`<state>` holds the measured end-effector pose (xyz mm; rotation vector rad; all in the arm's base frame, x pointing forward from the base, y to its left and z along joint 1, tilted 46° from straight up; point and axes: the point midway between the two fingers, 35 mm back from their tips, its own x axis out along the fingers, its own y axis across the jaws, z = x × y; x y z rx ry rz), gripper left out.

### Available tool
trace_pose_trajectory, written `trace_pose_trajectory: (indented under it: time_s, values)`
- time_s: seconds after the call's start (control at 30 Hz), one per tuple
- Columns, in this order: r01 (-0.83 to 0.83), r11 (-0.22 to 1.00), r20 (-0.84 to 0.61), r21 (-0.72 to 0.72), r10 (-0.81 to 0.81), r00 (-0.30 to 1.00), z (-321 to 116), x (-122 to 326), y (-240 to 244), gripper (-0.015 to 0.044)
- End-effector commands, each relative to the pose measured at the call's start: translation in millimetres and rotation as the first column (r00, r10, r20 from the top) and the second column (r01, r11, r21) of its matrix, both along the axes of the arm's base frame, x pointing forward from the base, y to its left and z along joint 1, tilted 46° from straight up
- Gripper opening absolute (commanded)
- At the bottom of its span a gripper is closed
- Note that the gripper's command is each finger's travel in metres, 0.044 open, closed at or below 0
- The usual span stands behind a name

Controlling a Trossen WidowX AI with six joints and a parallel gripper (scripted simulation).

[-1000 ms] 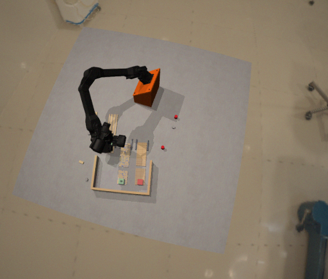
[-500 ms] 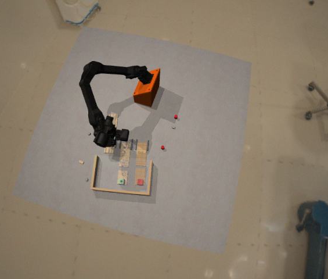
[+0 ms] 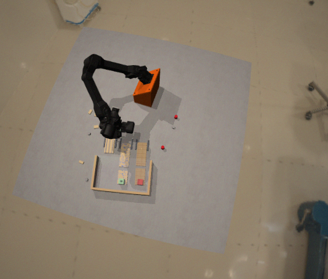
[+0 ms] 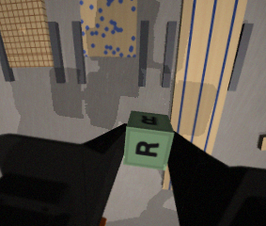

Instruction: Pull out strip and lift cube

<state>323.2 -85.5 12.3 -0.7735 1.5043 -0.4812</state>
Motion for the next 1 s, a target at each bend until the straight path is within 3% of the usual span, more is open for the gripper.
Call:
trace_pose_trajectory:
  time_s: [0.0, 0.97]
  values:
    - [0.005, 1.0, -0.001, -0.003, -0.005, 1.0, -4.5, -18.9, 0.4, 0.0]
    - [0.005, 1.0, -0.001, -0.001, -0.005, 1.0, 19.3, -25.5, 27.0, 0.0]
